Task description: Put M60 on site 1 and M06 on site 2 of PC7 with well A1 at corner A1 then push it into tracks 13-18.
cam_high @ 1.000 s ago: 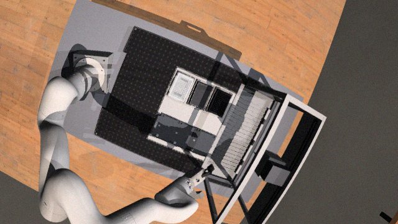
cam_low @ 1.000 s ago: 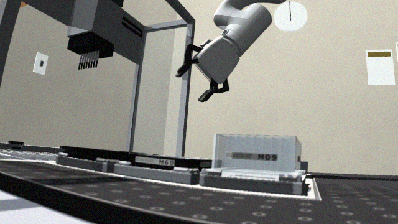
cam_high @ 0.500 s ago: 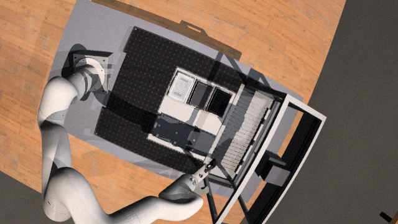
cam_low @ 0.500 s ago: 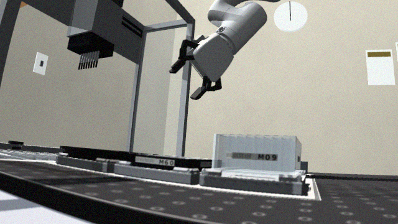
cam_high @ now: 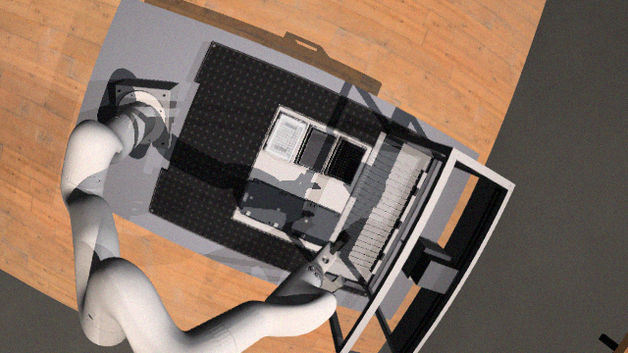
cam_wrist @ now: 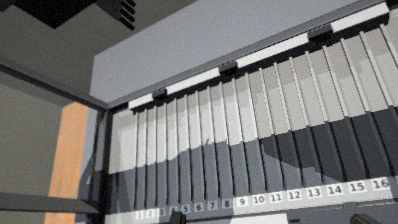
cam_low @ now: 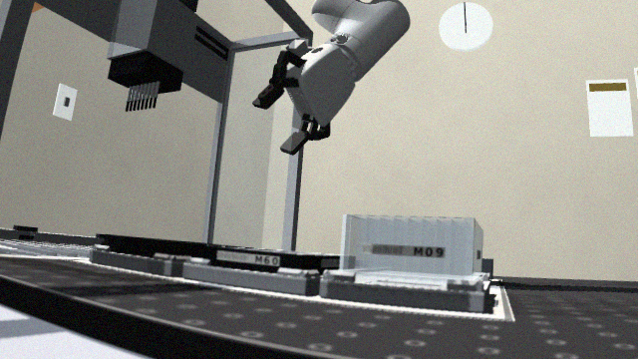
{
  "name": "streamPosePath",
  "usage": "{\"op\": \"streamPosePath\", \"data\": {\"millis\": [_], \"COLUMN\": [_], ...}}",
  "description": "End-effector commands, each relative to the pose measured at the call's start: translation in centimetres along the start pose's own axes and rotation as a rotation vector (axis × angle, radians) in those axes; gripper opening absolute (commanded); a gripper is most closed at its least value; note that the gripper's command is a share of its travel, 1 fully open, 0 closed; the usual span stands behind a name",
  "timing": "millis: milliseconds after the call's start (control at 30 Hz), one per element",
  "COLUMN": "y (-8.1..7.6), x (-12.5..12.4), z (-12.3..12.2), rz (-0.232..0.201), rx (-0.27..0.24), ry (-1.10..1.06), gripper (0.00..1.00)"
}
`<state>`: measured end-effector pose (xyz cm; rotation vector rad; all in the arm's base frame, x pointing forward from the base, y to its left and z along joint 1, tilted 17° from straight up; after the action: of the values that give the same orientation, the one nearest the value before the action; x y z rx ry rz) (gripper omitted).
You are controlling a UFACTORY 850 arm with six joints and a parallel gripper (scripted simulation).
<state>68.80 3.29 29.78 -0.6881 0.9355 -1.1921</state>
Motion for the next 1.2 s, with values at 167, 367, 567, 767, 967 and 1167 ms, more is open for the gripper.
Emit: {"op": "streamPosePath", "data": {"millis": [167, 367, 567, 767, 967, 1167], "y": [1.6, 2.6, 3.7, 5.0, 6.0, 7.2], "x": [-2.6, -4.1, -5.7, -7.5, -8.8, -10.4], "z": [-0.3, -0.7, -1.3, -2.1, -2.8, -3.7], "rz": [0.018, 0.033, 0.045, 0.058, 0.065, 0.071], "rx": [-0.062, -0.106, -0.151, -0.21, -0.255, -0.315], "ry": [-0.138, -0.246, -0.353, -0.49, -0.597, -0.734], "gripper": [1.0, 1.0, 1.0, 1.0, 1.0, 1.0]}}
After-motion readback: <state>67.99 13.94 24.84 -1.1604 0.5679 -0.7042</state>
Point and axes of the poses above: the point where the finger pads meet when closed, its own y axis out along the fingers, its own x axis across the jaws, z = x × y, the point moved 8 cm from there along -y, back along the fingers, and after that the axes turned 2 degrees about -y, right-handed, at the moved point
